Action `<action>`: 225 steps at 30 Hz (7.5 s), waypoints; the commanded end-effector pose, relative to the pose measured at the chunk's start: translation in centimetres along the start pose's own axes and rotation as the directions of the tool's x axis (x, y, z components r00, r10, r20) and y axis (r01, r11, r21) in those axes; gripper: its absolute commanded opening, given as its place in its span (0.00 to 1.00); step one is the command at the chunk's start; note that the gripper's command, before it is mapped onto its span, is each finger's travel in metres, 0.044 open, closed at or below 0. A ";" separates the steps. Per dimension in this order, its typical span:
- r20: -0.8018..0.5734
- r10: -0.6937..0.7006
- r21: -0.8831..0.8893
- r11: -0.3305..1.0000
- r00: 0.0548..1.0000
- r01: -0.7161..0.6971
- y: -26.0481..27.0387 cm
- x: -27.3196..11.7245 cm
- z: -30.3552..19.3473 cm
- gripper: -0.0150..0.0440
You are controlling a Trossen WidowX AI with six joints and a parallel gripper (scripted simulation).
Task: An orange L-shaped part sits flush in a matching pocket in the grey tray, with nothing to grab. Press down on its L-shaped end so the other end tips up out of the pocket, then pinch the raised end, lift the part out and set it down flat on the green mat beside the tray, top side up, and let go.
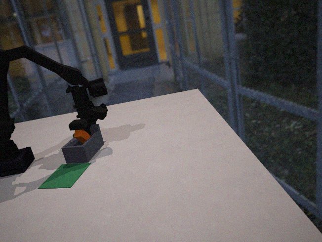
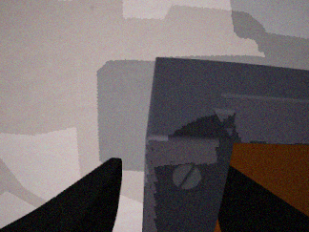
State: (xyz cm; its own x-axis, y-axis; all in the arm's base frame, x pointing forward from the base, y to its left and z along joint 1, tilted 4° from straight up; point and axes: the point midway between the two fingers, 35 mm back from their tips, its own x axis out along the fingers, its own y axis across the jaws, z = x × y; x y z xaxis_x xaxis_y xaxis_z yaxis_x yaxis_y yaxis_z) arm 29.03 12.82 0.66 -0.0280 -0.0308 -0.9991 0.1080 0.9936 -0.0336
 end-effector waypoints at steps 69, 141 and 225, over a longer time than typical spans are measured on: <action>0.010 0.004 -0.194 0.981 1.000 -0.002 -0.9 -10.7 0.3 0.73; -0.001 -0.008 -1.000 0.001 1.000 -0.001 -7.7 -3.2 1.1 0.64; -0.006 -0.013 -1.000 -0.002 1.000 -0.006 -7.7 -11.9 1.0 0.25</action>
State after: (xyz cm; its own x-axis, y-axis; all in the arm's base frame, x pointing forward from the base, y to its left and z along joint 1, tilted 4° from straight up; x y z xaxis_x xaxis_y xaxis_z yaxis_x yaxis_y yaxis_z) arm 29.37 5.35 12.32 -0.0434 -0.0480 -0.9979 -0.9939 0.1035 0.0383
